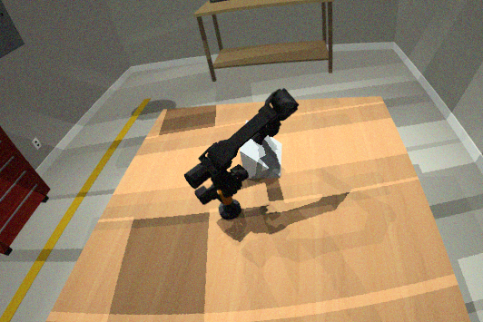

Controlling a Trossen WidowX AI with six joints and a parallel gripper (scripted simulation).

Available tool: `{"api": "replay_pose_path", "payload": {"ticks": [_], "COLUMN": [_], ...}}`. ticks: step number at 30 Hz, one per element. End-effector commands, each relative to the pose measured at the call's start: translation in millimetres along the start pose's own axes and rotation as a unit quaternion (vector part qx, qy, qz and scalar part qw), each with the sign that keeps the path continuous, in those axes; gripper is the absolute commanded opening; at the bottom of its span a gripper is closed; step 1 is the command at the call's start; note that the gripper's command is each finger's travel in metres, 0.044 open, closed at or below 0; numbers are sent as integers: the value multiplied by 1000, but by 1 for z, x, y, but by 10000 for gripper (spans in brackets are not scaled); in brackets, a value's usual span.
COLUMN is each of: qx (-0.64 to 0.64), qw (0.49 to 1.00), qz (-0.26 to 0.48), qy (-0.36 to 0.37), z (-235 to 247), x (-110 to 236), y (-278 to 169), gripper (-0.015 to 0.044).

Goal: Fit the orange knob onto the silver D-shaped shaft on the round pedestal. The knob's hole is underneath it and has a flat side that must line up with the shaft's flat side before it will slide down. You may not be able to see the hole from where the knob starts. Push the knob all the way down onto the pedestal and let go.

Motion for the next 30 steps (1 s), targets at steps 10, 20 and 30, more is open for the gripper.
{"api": "replay_pose_path", "payload": {"ticks": [10, 20, 30], "qx": [2, 101, 106], "qw": [1000, 995, 994], "qz": [-1, -1, -1], "qy": [-1, -1, -1], "z": [-1, -3, -3], "x": [3, 5, 2], "y": [1, 3, 1], "gripper": [0, 0, 0]}}
Point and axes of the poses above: the point midway between the two fingers, 35 mm back from their tips, its own x axis back along the fingers, its own z axis across the jaws, y = z × x, the point moved 6 cm from there along x, back along the fingers, and after that the axes turned 13 degrees about -x, right-handed, at the moved point
